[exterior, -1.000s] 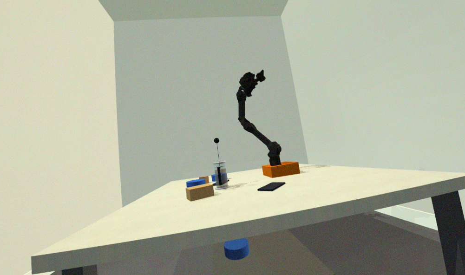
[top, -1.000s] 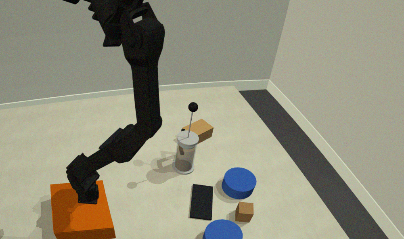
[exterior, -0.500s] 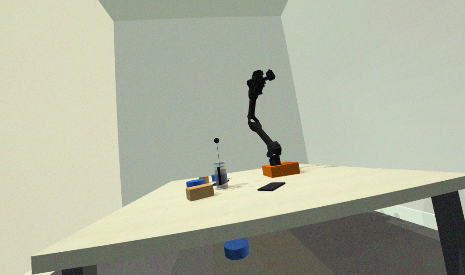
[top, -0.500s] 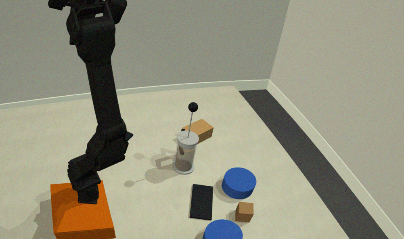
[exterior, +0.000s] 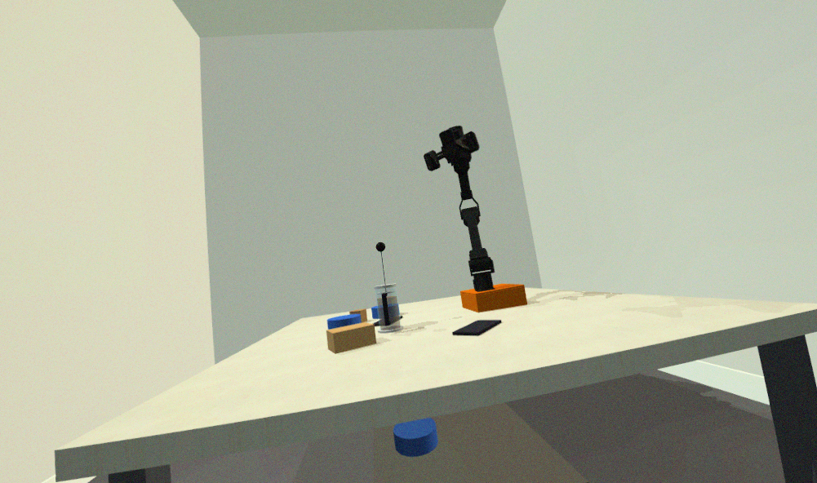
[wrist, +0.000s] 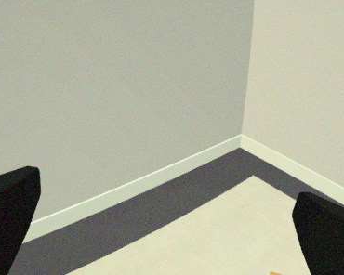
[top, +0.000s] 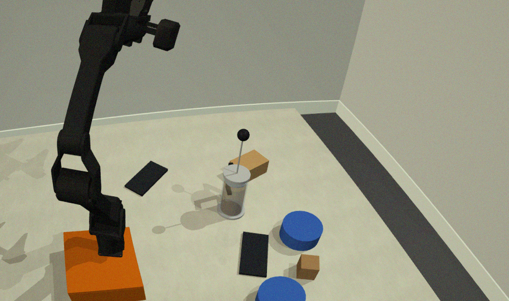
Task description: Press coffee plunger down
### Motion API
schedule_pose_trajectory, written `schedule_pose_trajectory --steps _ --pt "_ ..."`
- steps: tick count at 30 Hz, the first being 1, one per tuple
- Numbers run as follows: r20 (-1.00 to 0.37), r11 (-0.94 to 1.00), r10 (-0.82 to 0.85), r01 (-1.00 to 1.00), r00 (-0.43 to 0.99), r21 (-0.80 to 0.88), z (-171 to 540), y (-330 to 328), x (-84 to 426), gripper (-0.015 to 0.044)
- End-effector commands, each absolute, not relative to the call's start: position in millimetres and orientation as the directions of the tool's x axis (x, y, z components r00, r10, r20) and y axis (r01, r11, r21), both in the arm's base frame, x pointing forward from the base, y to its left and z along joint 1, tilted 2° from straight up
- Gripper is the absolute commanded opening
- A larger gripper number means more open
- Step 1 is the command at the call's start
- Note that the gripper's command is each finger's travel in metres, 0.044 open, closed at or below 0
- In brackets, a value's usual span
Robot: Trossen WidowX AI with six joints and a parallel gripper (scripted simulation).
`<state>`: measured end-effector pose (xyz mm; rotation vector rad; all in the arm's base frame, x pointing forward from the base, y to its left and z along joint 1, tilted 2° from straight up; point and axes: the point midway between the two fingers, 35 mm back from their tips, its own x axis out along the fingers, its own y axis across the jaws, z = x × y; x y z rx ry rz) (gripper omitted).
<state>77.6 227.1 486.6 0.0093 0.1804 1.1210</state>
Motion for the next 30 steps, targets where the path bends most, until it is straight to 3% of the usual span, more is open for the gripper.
schedule_pose_trajectory --steps 1,15,30 --pt "-0.226 0.562 0.810 -0.827 0.541 0.033 447 238 126 0.0440" --pt "-0.447 0.854 0.462 -0.520 0.766 -0.009 320 173 277 0.0440" --pt "-0.456 0.862 0.447 -0.506 0.770 -0.009 255 172 289 0.0440"
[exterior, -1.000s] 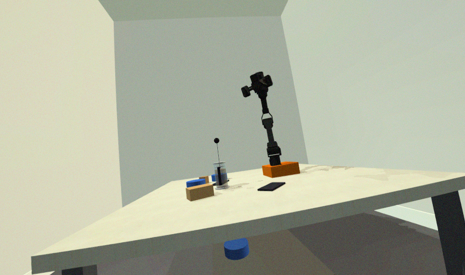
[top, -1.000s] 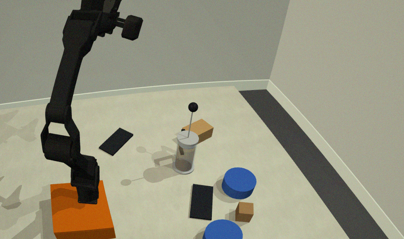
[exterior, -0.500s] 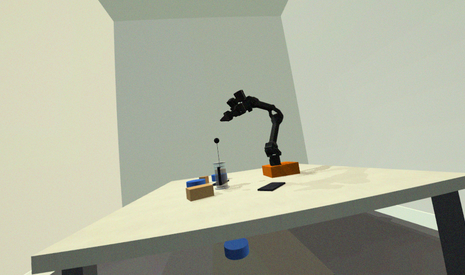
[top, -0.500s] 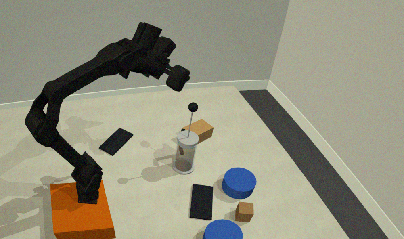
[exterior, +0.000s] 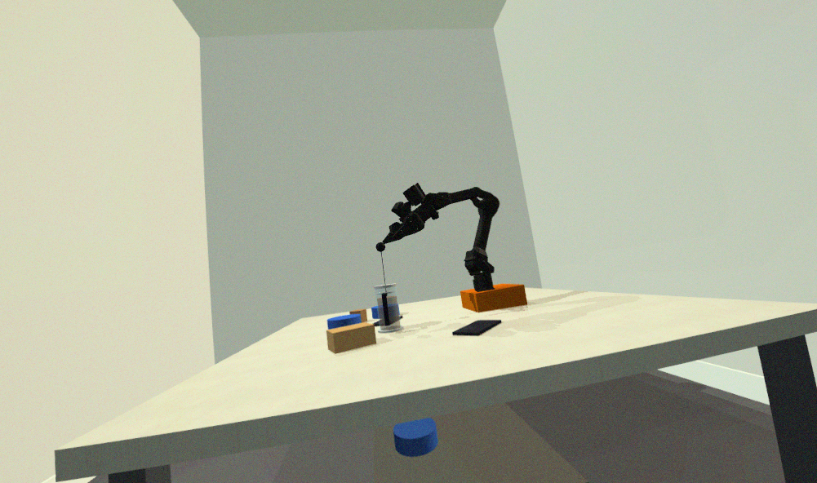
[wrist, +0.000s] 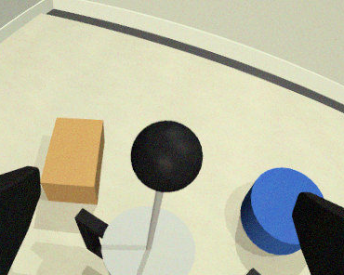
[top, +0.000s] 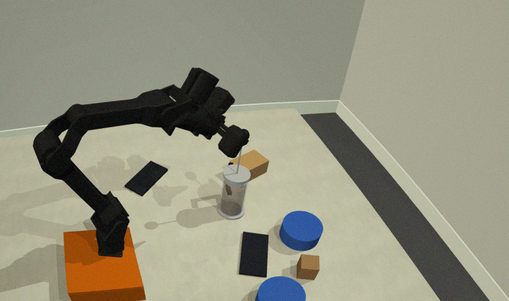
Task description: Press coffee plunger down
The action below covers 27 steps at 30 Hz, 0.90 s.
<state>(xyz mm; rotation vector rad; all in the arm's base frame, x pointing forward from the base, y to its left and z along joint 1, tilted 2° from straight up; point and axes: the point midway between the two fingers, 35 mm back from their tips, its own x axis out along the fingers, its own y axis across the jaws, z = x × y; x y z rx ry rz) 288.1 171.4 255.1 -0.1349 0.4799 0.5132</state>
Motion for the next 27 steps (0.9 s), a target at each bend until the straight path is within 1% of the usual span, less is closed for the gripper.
schedule_pose_trajectory --steps 1,27 --pt "-0.456 0.862 0.447 -0.506 0.770 -0.009 255 172 289 0.0440" --pt "-0.453 0.862 0.448 -0.507 0.770 -0.009 237 190 319 0.0440"
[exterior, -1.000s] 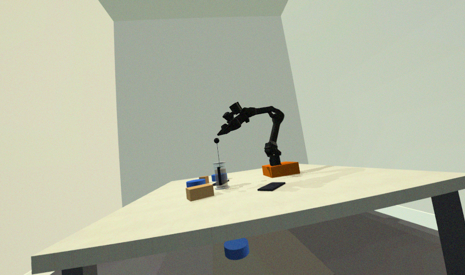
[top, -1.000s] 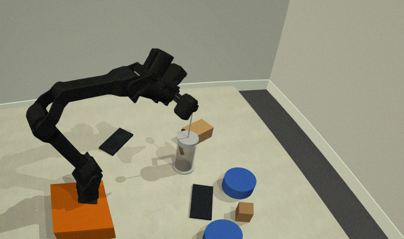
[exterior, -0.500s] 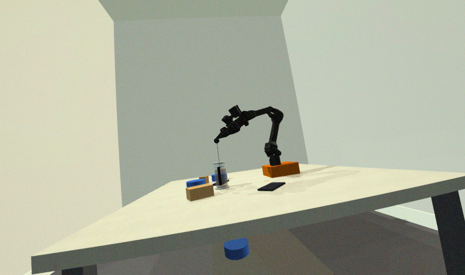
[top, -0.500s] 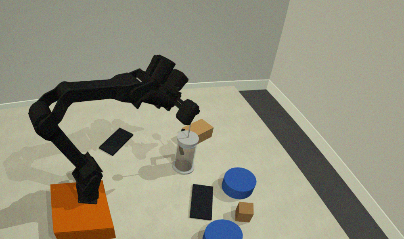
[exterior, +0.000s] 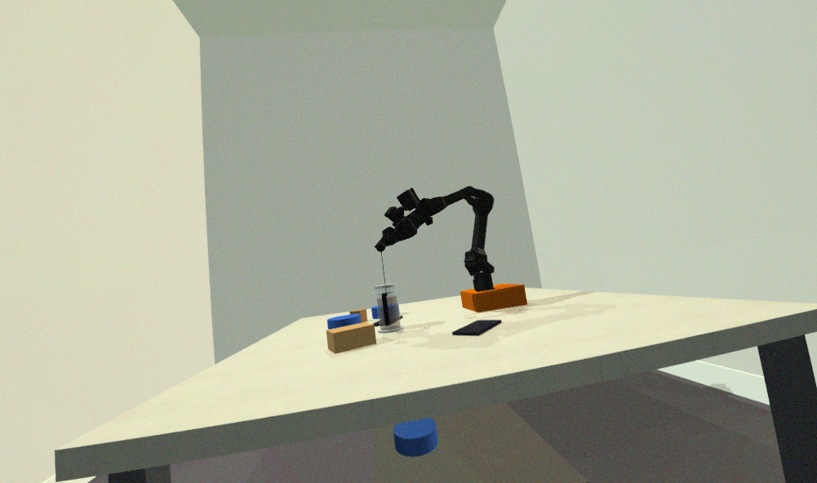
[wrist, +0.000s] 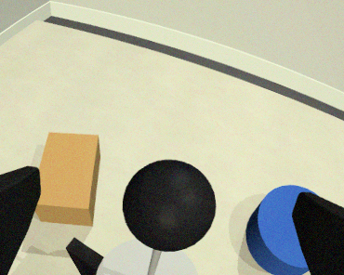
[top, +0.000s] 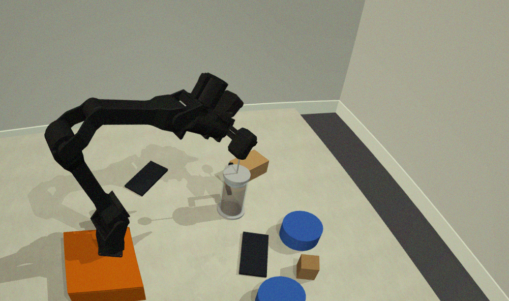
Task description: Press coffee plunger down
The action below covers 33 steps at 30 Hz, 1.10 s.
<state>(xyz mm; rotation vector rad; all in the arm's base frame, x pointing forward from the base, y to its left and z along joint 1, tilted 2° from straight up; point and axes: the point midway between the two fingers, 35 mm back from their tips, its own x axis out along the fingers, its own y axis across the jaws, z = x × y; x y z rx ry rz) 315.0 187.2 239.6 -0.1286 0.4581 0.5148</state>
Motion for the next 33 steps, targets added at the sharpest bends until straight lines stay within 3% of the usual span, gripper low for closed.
schedule_pose_trajectory --steps 1,2,14,33 --pt "-0.453 0.862 0.448 -0.507 0.770 -0.009 237 190 319 0.0440" --pt "-0.453 0.862 0.448 -0.507 0.770 -0.009 237 190 320 0.0440" --pt "-0.453 0.862 0.448 -0.507 0.770 -0.009 237 190 320 0.0125" --pt "-0.453 0.862 0.448 -0.507 0.770 -0.009 225 192 322 0.0125"
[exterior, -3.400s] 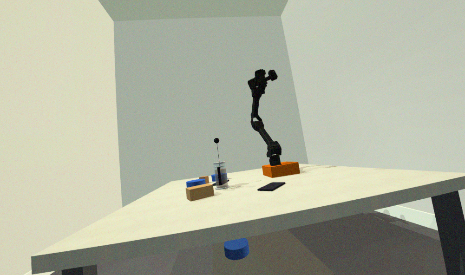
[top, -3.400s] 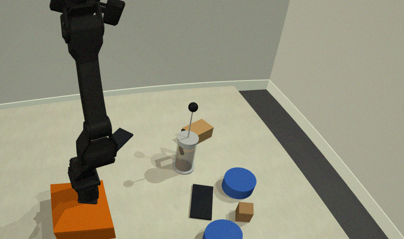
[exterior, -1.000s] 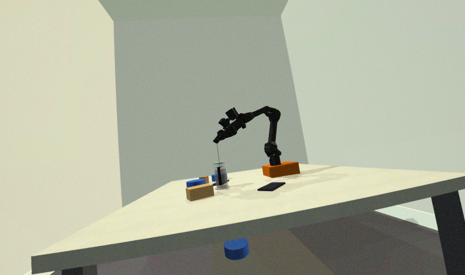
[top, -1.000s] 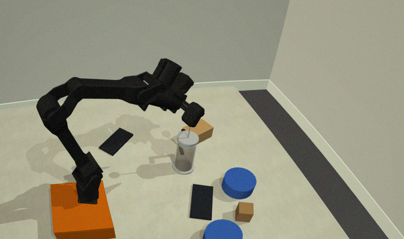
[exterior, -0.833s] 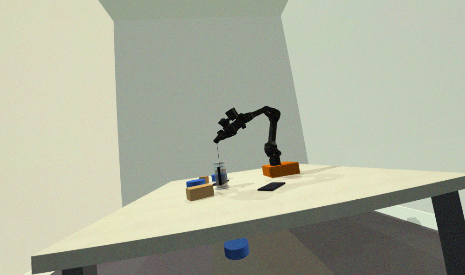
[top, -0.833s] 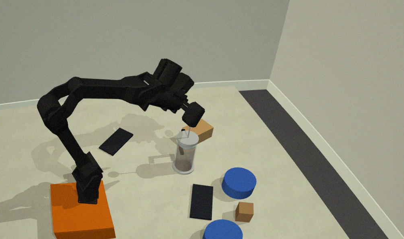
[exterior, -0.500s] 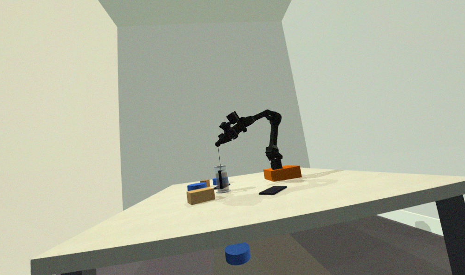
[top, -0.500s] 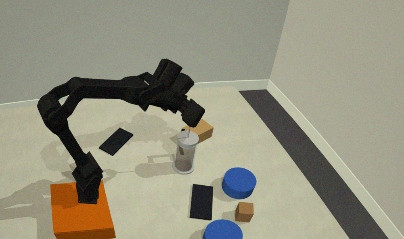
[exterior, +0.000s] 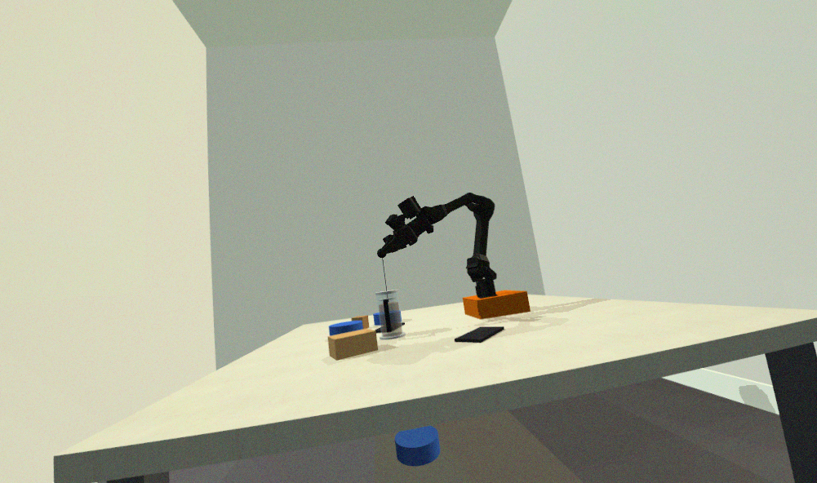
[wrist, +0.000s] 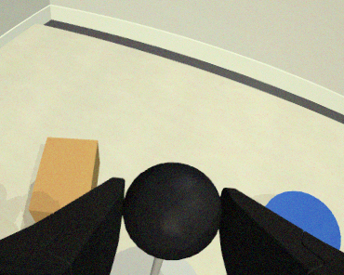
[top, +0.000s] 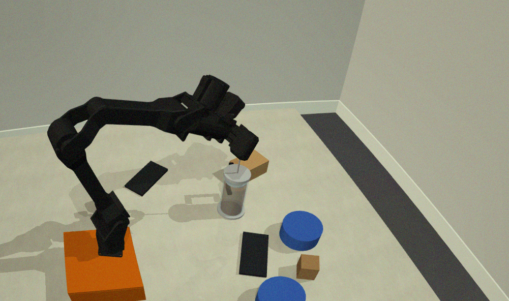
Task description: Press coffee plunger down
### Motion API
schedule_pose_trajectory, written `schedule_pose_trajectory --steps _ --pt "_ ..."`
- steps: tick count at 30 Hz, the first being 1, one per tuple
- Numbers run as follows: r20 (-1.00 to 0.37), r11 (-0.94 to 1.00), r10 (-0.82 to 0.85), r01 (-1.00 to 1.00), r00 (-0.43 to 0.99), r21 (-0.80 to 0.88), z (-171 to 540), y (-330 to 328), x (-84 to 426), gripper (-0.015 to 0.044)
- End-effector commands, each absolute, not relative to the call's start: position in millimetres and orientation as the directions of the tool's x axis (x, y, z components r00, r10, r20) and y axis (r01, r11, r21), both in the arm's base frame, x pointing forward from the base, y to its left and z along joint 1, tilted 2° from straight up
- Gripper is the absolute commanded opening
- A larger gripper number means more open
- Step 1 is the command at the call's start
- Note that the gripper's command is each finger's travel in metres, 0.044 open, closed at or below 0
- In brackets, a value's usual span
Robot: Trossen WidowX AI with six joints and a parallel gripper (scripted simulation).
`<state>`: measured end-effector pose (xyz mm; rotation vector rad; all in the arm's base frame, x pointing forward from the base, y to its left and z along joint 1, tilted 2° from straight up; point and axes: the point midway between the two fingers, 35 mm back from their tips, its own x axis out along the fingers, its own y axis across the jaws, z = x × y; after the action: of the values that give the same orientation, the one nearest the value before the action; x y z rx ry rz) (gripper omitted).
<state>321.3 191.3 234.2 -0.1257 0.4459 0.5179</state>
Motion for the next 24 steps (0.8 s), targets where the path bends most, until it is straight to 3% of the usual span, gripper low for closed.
schedule_pose_trajectory --steps 1,24 --pt "-0.453 0.862 0.448 -0.507 0.770 -0.009 223 192 323 0.0125" --pt "-0.453 0.862 0.448 -0.507 0.771 -0.009 186 196 330 0.0125"
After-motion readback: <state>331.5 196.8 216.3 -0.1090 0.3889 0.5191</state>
